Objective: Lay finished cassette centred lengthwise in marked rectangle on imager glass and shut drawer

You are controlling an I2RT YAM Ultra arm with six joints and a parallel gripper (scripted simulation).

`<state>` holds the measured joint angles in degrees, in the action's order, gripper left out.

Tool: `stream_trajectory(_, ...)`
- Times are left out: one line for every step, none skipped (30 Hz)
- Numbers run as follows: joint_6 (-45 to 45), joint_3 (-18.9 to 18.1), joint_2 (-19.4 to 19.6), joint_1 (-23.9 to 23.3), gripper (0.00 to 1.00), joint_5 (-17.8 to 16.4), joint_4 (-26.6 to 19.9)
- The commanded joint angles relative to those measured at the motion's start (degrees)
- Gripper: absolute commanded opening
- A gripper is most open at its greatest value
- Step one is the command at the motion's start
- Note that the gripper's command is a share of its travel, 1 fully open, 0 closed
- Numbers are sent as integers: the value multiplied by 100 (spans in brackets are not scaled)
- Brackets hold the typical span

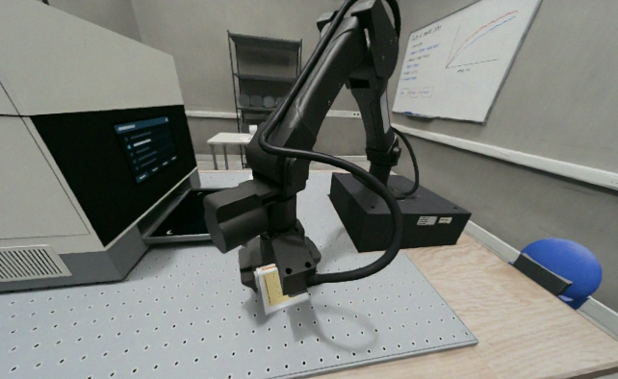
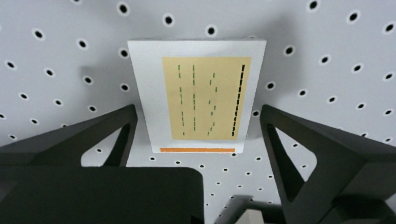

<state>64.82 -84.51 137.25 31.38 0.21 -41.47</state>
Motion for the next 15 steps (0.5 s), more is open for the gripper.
stream_trajectory(-51,-51,53,106,100,-55,129)
stream_trajectory(-52,-36,57,106,100,-55,134)
stream_trajectory(-52,-28,35,107,100,-55,139)
stream_trajectory(-52,-21,11,108,100,-56,143)
stream_trajectory(-52,-14,12,108,100,-56,147)
stream_trajectory(-52,-14,12,108,100,-56,147)
stream_trajectory(-52,-14,12,108,100,-56,147)
stream_trajectory(-50,6,32,70,100,-55,152)
stream_trajectory(-47,28,54,66,100,-54,157)
stream_trajectory(-45,72,74,63,100,-54,164)
stream_trajectory(-41,99,80,58,100,-53,169)
stream_trajectory(-37,83,84,53,100,-53,178)
stream_trajectory(-31,36,89,46,100,-53,186)
stream_trajectory(-26,28,93,39,100,-53,193)
stream_trajectory(-20,61,97,32,100,-52,200)
